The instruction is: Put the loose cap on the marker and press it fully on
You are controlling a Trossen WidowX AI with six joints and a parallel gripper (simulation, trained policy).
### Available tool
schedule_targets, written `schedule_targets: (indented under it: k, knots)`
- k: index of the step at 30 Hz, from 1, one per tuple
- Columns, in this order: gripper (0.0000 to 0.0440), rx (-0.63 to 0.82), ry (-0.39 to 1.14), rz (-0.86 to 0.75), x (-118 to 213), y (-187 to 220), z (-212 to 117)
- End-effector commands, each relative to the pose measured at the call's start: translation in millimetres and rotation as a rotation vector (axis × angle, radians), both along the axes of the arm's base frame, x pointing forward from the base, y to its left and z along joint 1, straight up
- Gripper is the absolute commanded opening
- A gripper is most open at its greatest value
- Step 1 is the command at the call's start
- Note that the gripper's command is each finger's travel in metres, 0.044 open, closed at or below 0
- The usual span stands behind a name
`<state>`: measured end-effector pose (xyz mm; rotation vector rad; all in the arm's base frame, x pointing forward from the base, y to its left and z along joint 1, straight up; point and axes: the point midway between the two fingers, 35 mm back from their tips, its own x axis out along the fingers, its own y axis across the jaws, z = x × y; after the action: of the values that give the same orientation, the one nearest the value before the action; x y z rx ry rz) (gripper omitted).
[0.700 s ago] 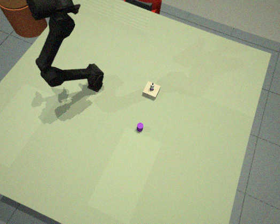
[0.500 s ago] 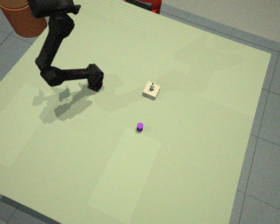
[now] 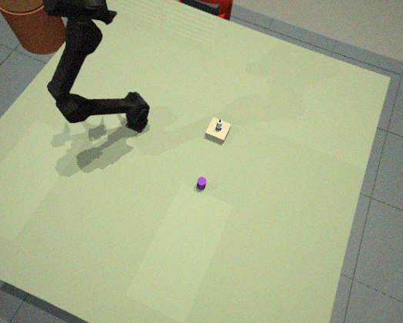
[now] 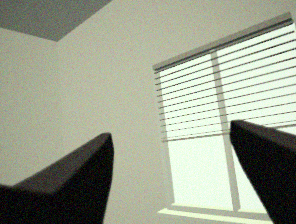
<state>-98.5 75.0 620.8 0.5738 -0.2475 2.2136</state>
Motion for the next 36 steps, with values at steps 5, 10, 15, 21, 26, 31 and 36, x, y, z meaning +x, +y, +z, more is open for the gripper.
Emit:
schedule_targets:
  k: [5,10,15,21,26,31,36]
  knots:
    - [0.0289,-0.083,-0.011,-0.023,0.8,7.3,-11.9]
    - [0.0302,-0.141,-0.01,-0.036,2.6,13.5,-20.6]
    - [0.0313,-0.198,-0.006,-0.048,4.9,19.6,-29.5]
    - [0.0323,-0.265,0.002,-0.061,8.4,27.0,-40.2]
    - [0.0329,-0.32,0.012,-0.072,11.9,33.4,-49.1]
    - [0.0332,-0.373,0.024,-0.083,15.9,39.7,-57.9]
    - [0.0331,-0.425,0.038,-0.094,20.3,45.9,-66.7]
